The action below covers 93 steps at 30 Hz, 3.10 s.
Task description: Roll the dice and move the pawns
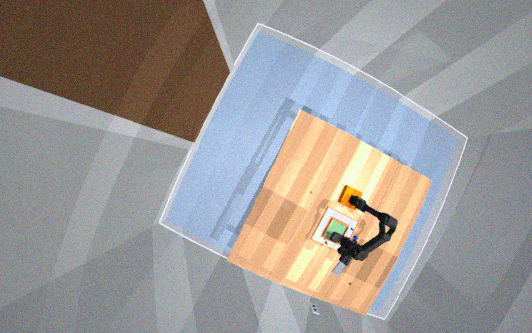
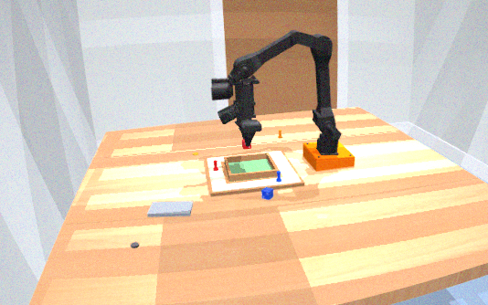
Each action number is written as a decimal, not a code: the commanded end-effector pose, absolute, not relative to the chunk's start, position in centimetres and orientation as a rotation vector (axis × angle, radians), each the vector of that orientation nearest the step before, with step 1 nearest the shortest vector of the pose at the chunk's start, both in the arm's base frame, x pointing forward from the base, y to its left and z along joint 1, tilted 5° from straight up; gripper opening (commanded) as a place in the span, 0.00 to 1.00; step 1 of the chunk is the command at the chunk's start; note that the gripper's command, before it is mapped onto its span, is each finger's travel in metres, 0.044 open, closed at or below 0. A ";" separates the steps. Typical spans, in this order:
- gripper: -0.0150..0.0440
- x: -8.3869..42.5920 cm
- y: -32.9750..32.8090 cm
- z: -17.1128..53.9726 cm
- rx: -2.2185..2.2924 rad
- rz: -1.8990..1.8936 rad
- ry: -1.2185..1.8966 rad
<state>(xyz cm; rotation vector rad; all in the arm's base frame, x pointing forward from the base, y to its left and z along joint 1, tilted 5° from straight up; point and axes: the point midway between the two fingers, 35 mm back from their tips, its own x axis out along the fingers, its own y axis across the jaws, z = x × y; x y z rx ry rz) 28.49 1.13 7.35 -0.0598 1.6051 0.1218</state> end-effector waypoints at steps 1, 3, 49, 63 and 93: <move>0.25 27.8 2.2 7.0 -0.039 0.109 1.609; 0.25 27.8 2.2 7.0 -0.038 0.109 1.603; 0.25 25.4 1.9 9.6 0.009 0.105 0.765; 0.34 25.6 1.8 9.5 0.002 0.102 0.764; 1.00 27.6 2.1 9.4 -0.028 0.108 1.476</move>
